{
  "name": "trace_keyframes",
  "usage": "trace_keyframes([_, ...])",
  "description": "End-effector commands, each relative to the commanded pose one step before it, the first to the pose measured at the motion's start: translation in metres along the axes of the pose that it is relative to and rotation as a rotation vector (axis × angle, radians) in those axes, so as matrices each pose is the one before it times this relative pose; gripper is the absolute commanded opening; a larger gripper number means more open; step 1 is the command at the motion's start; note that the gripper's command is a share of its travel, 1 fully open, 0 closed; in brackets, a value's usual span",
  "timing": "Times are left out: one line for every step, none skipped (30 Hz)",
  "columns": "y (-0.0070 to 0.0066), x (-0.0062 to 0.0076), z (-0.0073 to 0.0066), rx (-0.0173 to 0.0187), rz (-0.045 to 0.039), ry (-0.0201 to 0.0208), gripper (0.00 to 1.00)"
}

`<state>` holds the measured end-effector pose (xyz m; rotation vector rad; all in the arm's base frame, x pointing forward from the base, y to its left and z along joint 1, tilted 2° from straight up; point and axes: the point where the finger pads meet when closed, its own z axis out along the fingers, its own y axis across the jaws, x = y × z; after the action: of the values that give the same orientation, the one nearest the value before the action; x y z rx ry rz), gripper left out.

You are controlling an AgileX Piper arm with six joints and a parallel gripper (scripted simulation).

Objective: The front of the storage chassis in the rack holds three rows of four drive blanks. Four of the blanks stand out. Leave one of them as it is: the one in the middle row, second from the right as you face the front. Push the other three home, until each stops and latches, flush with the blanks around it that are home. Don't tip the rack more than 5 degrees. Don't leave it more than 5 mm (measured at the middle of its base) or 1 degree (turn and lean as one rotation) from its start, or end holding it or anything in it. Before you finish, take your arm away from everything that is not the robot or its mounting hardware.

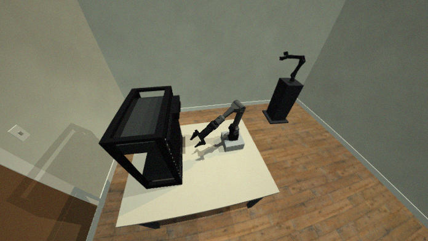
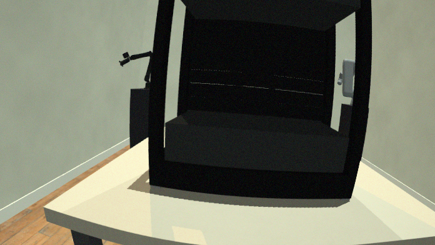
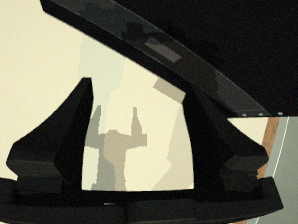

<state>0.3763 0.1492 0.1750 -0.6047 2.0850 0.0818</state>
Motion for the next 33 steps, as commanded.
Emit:
trace_keyframes([0.00050, -0.00053, -0.00041, -0.00540, -0.00076, -0.00100, 1.00])
trace_keyframes([-0.00945, 0.00420, -0.00510, 0.02241, 0.02145, 0.01709, 1.00])
trace_keyframes([-0.00906, 0.00426, -0.00501, 0.02113, 0.02152, 0.01694, 1.00])
trace_keyframes([-0.00866, 0.00430, -0.00491, 0.01982, 0.02151, 0.01673, 1.00])
trace_keyframes([-0.00825, 0.00433, -0.00480, 0.01851, 0.02141, 0.01646, 1.00])
trace_keyframes([-0.00782, 0.00434, -0.00468, 0.01719, 0.02123, 0.01615, 1.00])
trace_keyframes([-0.00739, 0.00434, -0.00456, 0.01589, 0.02097, 0.01578, 1.00])
trace_keyframes([-0.00696, 0.00431, -0.00442, 0.01461, 0.02063, 0.01536, 1.00])
trace_keyframes([-0.00653, 0.00427, -0.00428, 0.01336, 0.02021, 0.01491, 1.00])
trace_keyframes([-0.00611, 0.00422, -0.00414, 0.01215, 0.01973, 0.01441, 1.00])
trace_keyframes([-0.00569, 0.00414, -0.00399, 0.01099, 0.01919, 0.01388, 1.00])
trace_keyframes([-0.00528, 0.00406, -0.00383, 0.00988, 0.01858, 0.01332, 1.00])
trace_keyframes([-0.00488, 0.00396, -0.00367, 0.00882, 0.01792, 0.01273, 1.00])
trace_keyframes([-0.00449, 0.00384, -0.00350, 0.00784, 0.01721, 0.01213, 1.00])
trace_keyframes([-0.00412, 0.00371, -0.00333, 0.00691, 0.01646, 0.01151, 1.00])
trace_keyframes([-0.00377, 0.00357, -0.00316, 0.00606, 0.01568, 0.01087, 1.00])
trace_keyframes([0.00000, 0.00000, 0.00000, 0.00000, 0.00000, 0.00000, 1.00])
trace_keyframes([0.00000, 0.00000, 0.00000, 0.00000, 0.00000, 0.00000, 1.00])
trace_keyframes([-0.00343, 0.00342, -0.00298, 0.00528, 0.01486, 0.01024, 1.00])
trace_keyframes([-0.00311, 0.00326, -0.00281, 0.00456, 0.01403, 0.00959, 1.00])
trace_keyframes([-0.00281, 0.00309, -0.00263, 0.00391, 0.01317, 0.00895, 1.00])
trace_keyframes([-0.00253, 0.00292, -0.00245, 0.00333, 0.01231, 0.00831, 1.00])
trace_keyframes([-0.00226, 0.00274, -0.00227, 0.00281, 0.01144, 0.00768, 1.00])
trace_keyframes([-0.00202, 0.00255, -0.00210, 0.00236, 0.01057, 0.00706, 1.00])
trace_keyframes([-0.00179, 0.00236, -0.00192, 0.00196, 0.00970, 0.00645, 1.00])
trace_keyframes([-0.00158, 0.00217, -0.00175, 0.00161, 0.00884, 0.00585, 1.00])
trace_keyframes([-0.00139, 0.00198, -0.00158, 0.00132, 0.00800, 0.00527, 1.00])
trace_keyframes([-0.00121, 0.00179, -0.00142, 0.00107, 0.00718, 0.00471, 1.00])
trace_keyframes([-0.00105, 0.00160, -0.00126, 0.00085, 0.00638, 0.00417, 1.00])
trace_keyframes([-0.00090, 0.00141, -0.00111, 0.00068, 0.00560, 0.00365, 1.00])
trace_keyframes([-0.00077, 0.00123, -0.00096, 0.00053, 0.00486, 0.00316, 1.00])
trace_keyframes([-0.00064, 0.00105, -0.00082, 0.00042, 0.00415, 0.00269, 1.00])
trace_keyframes([-0.00053, 0.00089, -0.00069, 0.00032, 0.00348, 0.00226, 1.00])
